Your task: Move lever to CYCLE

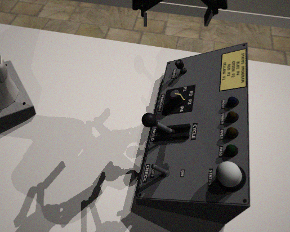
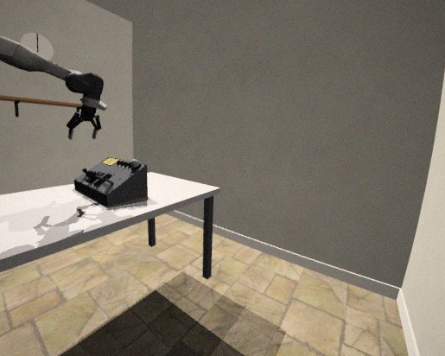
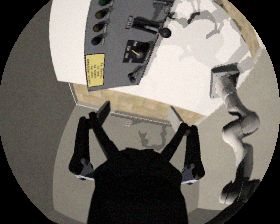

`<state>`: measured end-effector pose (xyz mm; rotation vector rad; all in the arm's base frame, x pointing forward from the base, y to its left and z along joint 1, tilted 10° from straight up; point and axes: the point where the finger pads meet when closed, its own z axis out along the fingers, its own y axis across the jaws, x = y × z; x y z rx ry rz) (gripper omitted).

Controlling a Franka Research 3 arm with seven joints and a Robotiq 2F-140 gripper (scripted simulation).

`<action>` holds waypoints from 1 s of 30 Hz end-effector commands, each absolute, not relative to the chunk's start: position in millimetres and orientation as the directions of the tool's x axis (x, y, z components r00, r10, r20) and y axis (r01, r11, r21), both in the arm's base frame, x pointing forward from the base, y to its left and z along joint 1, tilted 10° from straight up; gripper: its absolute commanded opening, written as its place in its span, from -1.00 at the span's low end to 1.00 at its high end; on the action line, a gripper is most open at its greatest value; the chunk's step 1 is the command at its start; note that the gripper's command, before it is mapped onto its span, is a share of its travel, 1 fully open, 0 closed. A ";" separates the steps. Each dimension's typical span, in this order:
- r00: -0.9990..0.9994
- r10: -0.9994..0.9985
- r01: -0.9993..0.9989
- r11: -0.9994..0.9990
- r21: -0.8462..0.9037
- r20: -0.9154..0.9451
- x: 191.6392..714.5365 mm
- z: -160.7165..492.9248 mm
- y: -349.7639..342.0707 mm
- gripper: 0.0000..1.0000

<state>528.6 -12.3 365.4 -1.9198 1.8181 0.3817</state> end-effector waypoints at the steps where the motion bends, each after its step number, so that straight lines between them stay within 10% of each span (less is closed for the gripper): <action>1: 0.292 -0.889 -0.956 -0.258 -0.140 -0.353 541.4 401.8 -4.4 1.00; 18: 0.308 -0.734 -0.912 -0.409 -0.033 0.605 573.8 485.2 -181.8 1.00; 30: 0.096 -0.425 -0.808 -0.561 -0.179 0.900 585.9 531.6 -171.9 1.00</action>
